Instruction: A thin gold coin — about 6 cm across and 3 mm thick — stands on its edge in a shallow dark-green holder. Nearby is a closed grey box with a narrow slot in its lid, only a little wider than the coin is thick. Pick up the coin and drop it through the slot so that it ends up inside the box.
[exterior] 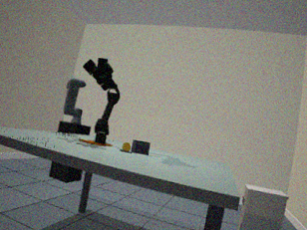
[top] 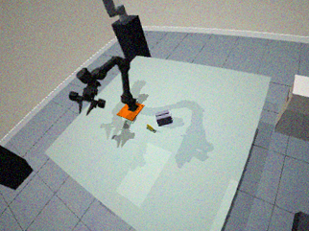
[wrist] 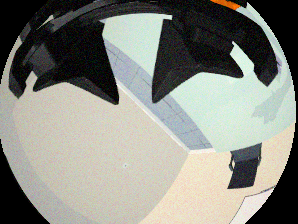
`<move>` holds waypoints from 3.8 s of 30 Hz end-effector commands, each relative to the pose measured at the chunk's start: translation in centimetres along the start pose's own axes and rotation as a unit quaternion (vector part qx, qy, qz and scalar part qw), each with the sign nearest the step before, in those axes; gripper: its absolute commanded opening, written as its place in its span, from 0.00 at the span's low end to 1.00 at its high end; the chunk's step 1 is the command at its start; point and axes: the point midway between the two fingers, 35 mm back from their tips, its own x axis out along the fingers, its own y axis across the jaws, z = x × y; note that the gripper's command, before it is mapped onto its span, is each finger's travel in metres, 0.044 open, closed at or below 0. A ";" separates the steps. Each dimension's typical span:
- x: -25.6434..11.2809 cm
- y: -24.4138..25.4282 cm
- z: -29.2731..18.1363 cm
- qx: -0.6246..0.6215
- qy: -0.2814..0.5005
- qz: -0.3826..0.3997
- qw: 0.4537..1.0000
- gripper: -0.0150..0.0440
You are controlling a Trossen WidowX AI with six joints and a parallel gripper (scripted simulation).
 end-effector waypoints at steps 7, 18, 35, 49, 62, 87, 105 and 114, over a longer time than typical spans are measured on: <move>2.7 16.2 -1.7 0.022 0.144 0.263 0.954 0.53; -5.4 31.5 -5.3 -0.108 0.361 0.460 0.804 0.53; -7.2 35.7 -8.8 -0.156 0.407 0.477 0.764 0.53; -6.6 37.1 -10.4 -0.156 0.407 0.477 0.764 0.53; -6.0 38.4 -11.9 -0.157 0.406 0.476 0.764 0.53; -5.4 40.4 -14.6 -0.156 0.407 0.477 0.764 0.44; -5.5 40.0 -13.9 -0.156 0.407 0.477 0.764 0.25; -5.8 38.8 -12.0 -0.156 0.406 0.477 0.764 0.25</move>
